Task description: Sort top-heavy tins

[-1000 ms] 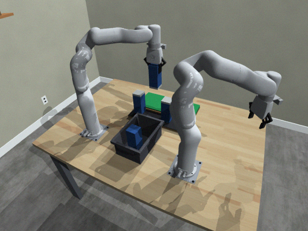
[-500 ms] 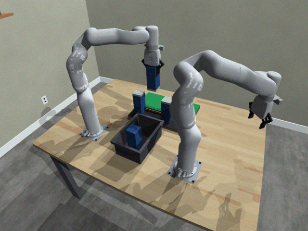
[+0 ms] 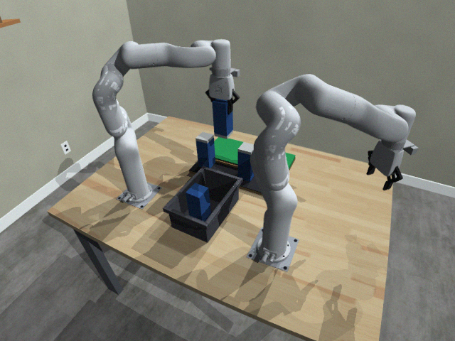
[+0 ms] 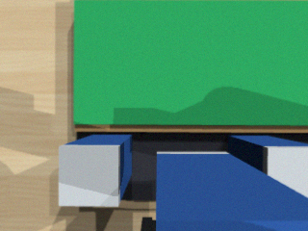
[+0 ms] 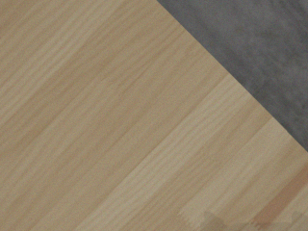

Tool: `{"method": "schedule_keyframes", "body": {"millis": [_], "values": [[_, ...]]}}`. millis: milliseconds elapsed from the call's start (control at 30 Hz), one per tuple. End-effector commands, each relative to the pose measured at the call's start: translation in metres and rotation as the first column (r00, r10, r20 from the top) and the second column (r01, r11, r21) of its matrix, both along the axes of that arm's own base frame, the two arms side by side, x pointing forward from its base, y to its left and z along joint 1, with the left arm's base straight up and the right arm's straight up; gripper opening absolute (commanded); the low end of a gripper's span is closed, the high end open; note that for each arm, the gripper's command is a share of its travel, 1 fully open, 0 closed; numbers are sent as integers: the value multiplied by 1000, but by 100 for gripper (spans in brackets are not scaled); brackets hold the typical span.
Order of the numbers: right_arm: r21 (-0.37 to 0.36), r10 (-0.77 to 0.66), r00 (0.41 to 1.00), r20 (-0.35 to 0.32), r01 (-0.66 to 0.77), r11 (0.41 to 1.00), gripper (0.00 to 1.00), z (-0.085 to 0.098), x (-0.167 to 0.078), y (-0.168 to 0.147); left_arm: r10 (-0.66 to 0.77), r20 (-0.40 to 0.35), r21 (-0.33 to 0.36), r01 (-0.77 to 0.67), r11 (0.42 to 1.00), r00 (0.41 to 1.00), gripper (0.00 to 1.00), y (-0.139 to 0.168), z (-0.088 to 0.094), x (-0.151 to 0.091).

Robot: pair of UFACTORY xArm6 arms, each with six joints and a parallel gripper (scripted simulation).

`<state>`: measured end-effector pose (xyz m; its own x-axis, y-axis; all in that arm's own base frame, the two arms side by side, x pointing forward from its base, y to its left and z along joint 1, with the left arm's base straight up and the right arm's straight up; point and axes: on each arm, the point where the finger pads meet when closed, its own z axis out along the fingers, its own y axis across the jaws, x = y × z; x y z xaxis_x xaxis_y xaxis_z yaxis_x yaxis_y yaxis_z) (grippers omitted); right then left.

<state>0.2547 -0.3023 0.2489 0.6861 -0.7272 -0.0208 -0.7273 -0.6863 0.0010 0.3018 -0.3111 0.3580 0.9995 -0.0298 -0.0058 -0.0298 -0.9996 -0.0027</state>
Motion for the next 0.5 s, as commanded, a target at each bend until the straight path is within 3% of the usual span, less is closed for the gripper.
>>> {"method": "schedule_keyframes", "body": {"millis": [0,467], "values": [[-3,0,1000,3,0,1000,100,1,1,-1,0,4,-4,0,1000,1000,0,0,2,-10],[-3,0,1000,3,0,1000,100,1,1,-1,1,4,-4,-1,1000,1000,0,1,2,-37]]}}
